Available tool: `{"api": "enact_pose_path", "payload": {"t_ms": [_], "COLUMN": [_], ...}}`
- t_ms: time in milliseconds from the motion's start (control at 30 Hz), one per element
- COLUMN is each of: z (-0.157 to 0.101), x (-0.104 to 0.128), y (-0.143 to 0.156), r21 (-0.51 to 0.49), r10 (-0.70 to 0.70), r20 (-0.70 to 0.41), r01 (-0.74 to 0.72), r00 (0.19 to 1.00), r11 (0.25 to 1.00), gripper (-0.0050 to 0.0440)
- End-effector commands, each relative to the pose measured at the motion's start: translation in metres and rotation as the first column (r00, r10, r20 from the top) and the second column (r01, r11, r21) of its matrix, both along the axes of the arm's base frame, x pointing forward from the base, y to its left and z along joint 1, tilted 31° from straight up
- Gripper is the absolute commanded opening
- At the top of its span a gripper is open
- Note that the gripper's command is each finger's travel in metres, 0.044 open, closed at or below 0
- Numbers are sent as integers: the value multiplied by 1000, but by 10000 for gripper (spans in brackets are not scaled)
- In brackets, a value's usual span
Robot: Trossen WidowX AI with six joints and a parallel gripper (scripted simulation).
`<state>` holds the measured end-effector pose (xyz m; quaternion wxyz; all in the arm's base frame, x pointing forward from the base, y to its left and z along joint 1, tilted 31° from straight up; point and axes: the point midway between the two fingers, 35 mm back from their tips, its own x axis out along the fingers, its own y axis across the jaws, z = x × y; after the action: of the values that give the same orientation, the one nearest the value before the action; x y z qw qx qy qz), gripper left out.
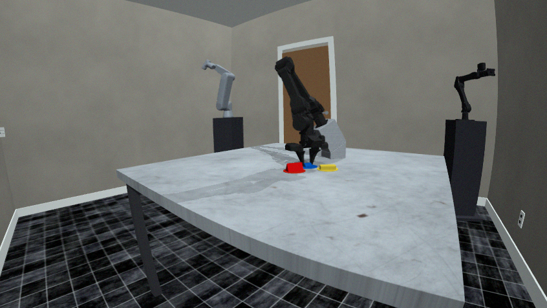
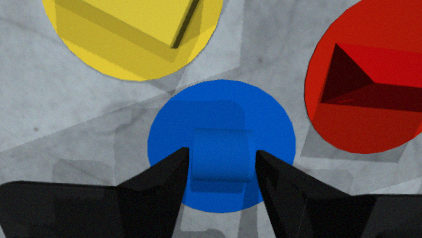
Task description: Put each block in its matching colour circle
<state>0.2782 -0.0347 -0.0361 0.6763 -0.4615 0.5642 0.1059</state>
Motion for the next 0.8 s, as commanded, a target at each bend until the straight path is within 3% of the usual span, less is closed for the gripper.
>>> {"api": "enact_pose_path", "payload": {"t_ms": [0,100,233,333,367,567,767], "z": [5,19,59,62,74,103,113], "x": [3,6,4,-5,-3,-25,-38], "y": [1,8,29,30,36,46,47], "r21": [2,3,17,10,21,16,8], "r10": [2,-1,-2,-2,-2,-2,-1], "r20": [19,36,75,41,78,55,33], "r01": [-2,1,1,1,1,1,1], "r00": [1000,999,997,999,997,998,999], "r11": [1000,1000,1000,1000,1000,1000,1000], "gripper": [195,195,195,195,195,195,195]}}
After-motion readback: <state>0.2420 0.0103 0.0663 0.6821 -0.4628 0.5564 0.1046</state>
